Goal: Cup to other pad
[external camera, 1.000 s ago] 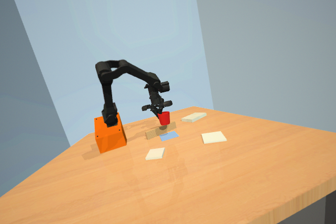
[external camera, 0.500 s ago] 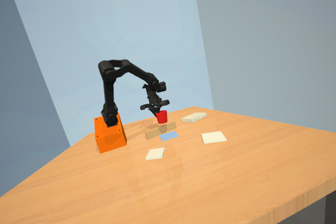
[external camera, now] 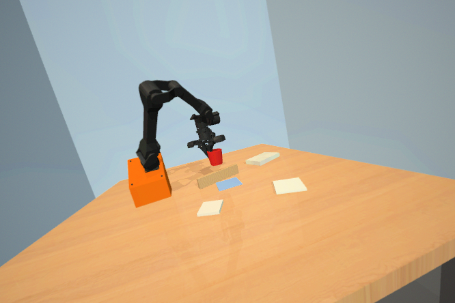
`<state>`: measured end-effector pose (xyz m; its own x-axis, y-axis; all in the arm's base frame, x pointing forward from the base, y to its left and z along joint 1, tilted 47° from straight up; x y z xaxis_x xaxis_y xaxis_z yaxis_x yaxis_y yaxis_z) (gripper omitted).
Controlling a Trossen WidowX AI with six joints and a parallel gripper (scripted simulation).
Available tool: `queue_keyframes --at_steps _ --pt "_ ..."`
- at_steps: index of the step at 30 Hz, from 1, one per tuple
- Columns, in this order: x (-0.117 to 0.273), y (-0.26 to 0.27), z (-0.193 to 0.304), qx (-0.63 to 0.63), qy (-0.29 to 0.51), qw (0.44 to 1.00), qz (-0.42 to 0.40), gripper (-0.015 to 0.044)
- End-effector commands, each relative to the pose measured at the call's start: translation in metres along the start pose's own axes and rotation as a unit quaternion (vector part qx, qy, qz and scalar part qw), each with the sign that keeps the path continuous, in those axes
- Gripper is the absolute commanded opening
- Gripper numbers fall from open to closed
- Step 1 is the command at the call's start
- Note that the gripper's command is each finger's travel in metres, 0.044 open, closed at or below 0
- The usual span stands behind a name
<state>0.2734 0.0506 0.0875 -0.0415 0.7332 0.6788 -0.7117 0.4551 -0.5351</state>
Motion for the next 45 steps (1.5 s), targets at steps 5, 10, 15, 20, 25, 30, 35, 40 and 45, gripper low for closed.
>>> queue_keyframes --at_steps 5,10,15,20,25,30,35,40,45 --pt "-0.001 0.020 -0.011 0.001 0.002 1.000 -0.004 0.0000" --pt "-0.001 0.032 -0.018 0.001 0.002 1.000 -0.004 0.0000" --pt "-0.001 0.044 -0.024 0.001 0.002 1.000 -0.005 0.0000" --pt "-0.001 0.056 -0.030 0.001 0.002 1.000 -0.005 0.0000" --pt "-0.002 0.067 -0.035 0.001 0.001 1.000 -0.005 0.0000" --pt "-0.002 0.075 -0.038 0.001 0.002 1.000 -0.005 0.0000" --pt "-0.007 0.074 -0.039 0.001 0.001 1.000 -0.005 0.0000" --pt "-0.015 0.074 -0.039 0.001 0.001 1.000 -0.005 0.0000" --pt "-0.022 0.074 -0.039 0.001 0.001 1.000 -0.005 0.0000"
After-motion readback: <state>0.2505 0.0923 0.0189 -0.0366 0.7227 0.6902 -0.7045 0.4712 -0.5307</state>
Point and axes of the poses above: the point midway between the two fingers, 35 mm back from their tips, its own x axis back along the fingers, its own y axis across the jaws, z = x × y, the point moved 9 cm from there along x, back along the fingers, and after that the axes turned 10 degrees about -x, right-handed, at the moved point
